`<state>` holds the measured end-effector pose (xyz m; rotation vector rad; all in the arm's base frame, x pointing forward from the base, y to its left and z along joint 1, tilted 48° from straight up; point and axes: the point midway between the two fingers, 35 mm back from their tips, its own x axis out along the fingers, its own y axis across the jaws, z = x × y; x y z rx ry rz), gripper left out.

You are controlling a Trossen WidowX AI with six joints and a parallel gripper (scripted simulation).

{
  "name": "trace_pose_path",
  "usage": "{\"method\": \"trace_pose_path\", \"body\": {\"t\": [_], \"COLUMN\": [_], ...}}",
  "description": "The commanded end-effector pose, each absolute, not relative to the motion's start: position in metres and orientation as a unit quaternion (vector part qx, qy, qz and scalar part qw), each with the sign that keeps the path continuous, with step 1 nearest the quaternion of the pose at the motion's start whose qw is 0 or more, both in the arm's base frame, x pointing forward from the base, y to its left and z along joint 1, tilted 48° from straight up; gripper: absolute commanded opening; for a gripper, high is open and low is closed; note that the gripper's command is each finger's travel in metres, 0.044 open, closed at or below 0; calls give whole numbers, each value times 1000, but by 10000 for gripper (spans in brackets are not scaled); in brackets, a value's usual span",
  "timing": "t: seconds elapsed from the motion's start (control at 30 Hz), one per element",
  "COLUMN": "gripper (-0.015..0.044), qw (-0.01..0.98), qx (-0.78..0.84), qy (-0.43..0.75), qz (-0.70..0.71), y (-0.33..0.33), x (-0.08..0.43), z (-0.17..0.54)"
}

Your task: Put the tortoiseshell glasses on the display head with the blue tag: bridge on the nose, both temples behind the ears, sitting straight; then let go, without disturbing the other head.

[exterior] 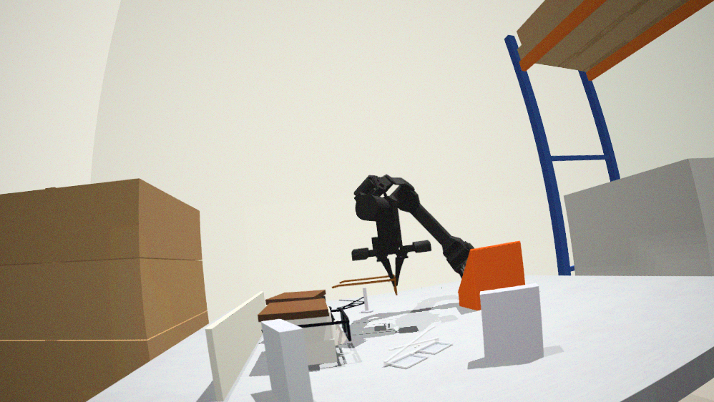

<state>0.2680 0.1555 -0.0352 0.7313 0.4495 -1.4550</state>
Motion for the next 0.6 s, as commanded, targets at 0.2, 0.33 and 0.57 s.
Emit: {"method": "trace_pose_path", "body": {"t": [0.2,0.33,0.57], "gripper": [0,0,0], "qw": [666,666,666], "qx": [319,319,319], "qy": [198,198,198], "qz": [-645,-645,-645], "y": [149,147,144], "x": [268,269,269], "z": [-42,-44,-47]}}
